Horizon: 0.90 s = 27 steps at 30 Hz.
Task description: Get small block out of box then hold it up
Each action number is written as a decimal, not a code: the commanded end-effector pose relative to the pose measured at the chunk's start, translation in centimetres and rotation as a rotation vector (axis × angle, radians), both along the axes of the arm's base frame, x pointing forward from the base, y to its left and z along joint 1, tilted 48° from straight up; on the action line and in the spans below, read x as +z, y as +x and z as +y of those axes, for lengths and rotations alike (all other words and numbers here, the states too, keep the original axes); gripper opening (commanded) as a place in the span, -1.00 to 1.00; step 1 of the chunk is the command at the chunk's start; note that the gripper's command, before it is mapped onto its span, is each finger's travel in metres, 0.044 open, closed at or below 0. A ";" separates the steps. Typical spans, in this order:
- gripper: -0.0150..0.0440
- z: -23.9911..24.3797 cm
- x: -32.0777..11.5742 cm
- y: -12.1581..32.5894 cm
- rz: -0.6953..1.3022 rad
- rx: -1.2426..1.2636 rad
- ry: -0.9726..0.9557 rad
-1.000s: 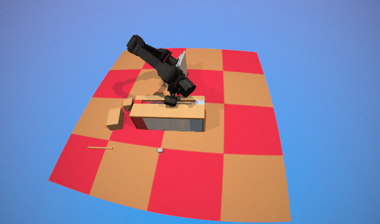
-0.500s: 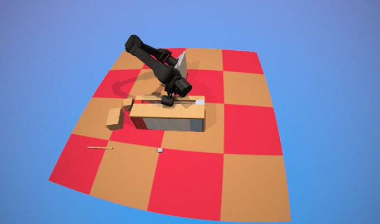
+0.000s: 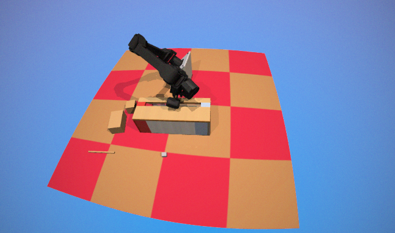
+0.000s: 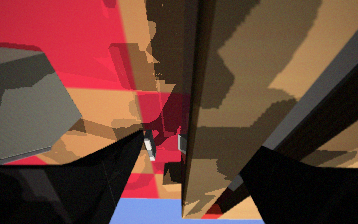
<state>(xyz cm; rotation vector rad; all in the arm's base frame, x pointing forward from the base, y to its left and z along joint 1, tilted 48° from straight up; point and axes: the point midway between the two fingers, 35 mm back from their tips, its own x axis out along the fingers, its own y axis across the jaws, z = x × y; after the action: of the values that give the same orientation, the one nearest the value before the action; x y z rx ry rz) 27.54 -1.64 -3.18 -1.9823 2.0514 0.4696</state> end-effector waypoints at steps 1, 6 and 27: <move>0.86 -0.2 0.2 -0.1 -0.001 -0.005 0.001; 0.86 -0.6 0.6 0.0 -0.001 -0.005 0.001; 0.86 -1.3 1.4 0.0 -0.001 -0.005 0.001</move>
<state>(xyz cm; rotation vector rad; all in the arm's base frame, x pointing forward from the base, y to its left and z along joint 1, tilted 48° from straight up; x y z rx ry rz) 27.46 -3.26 -1.58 -1.9709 2.0595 0.4697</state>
